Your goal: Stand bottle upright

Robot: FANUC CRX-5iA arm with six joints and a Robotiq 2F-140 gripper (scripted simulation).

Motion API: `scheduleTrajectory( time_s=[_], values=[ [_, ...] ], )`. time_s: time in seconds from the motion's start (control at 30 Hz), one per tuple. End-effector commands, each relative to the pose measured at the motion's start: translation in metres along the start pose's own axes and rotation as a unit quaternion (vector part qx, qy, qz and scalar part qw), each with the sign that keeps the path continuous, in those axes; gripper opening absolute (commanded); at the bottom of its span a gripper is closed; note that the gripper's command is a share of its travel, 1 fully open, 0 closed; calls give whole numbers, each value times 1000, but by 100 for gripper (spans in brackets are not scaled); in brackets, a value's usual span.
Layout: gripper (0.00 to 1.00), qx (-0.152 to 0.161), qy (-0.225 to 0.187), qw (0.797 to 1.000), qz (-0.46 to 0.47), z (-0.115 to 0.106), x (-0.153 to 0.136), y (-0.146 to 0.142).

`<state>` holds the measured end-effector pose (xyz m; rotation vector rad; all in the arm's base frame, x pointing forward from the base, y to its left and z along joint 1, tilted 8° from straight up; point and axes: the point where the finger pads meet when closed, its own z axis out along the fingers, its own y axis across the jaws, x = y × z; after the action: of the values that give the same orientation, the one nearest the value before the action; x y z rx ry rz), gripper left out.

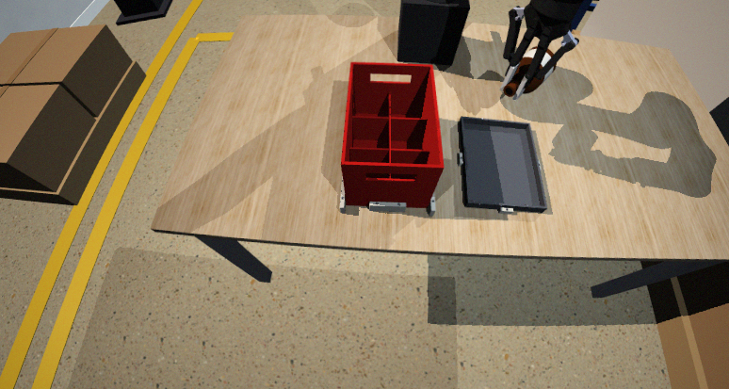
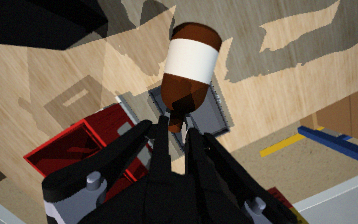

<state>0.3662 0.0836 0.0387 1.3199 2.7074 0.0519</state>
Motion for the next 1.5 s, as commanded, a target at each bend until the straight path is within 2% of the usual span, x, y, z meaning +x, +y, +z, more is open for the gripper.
scheduleTrajectory(
  time_s=[0.0, 0.77, 1.47],
  values=[
    [0, 0, 0, 1000, -1, 0, 0, 0],
    [0, 0, 0, 999, -43, 0, 0, 0],
    [0, 0, 0, 999, -45, 0, 0, 0]
  ],
)
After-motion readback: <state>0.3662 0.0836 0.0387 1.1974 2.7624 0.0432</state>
